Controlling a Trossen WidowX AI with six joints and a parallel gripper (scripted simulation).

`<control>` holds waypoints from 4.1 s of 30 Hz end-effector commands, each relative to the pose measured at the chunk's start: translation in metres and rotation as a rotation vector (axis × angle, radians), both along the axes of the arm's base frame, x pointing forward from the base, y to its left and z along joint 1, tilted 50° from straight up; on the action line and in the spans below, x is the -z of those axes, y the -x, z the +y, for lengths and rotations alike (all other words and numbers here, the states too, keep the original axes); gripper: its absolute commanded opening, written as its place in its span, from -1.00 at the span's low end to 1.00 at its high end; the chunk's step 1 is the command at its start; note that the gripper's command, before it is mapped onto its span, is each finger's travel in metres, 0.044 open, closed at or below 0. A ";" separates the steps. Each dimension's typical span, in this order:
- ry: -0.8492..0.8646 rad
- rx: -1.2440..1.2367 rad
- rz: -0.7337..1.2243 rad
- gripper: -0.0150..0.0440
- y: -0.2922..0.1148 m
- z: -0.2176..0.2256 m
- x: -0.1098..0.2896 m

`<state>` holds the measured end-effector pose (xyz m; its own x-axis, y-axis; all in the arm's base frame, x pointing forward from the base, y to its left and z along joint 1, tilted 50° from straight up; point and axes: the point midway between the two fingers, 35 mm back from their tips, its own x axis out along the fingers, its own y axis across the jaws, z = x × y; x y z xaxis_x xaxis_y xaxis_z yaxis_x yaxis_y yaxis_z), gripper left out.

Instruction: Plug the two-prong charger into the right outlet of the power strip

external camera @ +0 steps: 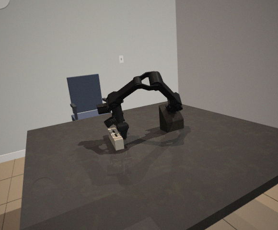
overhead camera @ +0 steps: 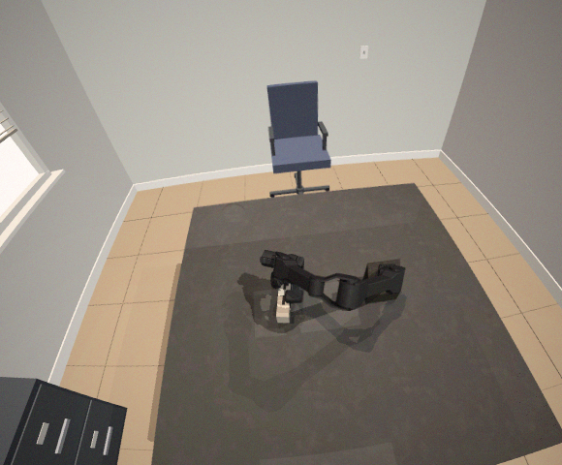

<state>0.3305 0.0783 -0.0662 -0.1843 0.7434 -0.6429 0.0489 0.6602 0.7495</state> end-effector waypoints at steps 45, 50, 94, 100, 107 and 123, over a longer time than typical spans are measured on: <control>0.002 0.005 -0.019 1.00 0.017 -0.001 -0.002; 0.002 0.005 -0.019 1.00 0.022 -0.001 -0.002; 0.000 0.018 -0.018 1.00 0.064 -0.004 -0.004; 0.025 0.297 -0.262 1.00 0.044 -0.039 -0.029; 0.028 0.465 -0.420 1.00 0.039 -0.062 -0.052; 0.028 0.465 -0.420 1.00 0.039 -0.062 -0.052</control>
